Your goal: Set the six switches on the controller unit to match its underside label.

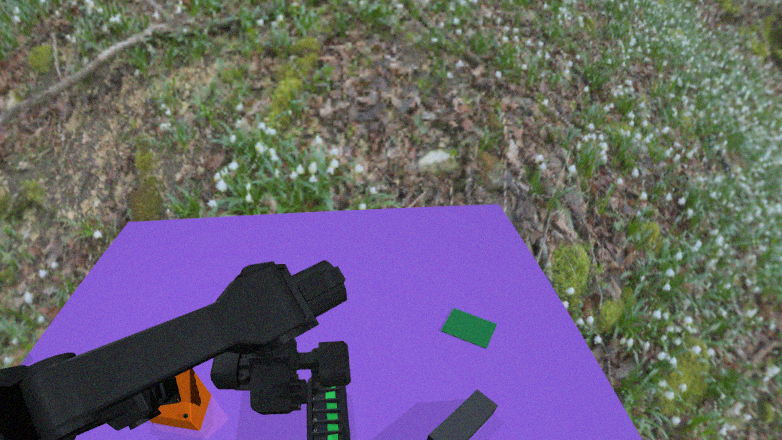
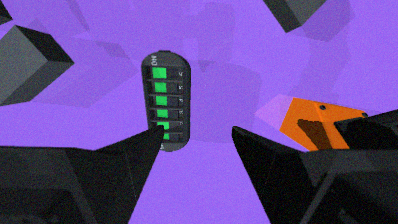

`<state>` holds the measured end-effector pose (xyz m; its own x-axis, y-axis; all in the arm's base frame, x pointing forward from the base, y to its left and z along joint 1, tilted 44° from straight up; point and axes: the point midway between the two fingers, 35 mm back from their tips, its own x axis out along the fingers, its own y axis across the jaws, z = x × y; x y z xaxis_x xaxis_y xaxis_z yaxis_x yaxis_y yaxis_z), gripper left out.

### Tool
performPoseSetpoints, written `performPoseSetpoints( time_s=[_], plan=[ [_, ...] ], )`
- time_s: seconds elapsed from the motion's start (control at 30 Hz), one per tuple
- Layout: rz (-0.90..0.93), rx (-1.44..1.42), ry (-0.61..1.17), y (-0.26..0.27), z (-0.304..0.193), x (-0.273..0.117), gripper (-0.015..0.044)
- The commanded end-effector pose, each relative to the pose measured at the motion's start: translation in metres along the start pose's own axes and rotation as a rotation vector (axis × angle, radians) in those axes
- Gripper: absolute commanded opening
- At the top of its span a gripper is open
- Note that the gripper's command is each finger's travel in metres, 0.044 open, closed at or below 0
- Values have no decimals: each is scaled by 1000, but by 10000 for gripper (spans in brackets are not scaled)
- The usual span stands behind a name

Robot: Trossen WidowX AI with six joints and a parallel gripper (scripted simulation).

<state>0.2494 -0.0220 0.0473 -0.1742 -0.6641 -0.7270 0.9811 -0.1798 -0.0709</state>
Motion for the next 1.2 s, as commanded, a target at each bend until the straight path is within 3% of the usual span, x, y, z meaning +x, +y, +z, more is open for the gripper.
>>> performPoseSetpoints(
  time_s=[0.0,0.07,0.63,1.17],
  plan=[
    [-1,0,0,0,0,0,440],
    [-1,0,0,0,0,0,440],
    [287,-2,-11,-14,51,48,0],
    [296,0,-15,-15,53,54,0]
  ],
)
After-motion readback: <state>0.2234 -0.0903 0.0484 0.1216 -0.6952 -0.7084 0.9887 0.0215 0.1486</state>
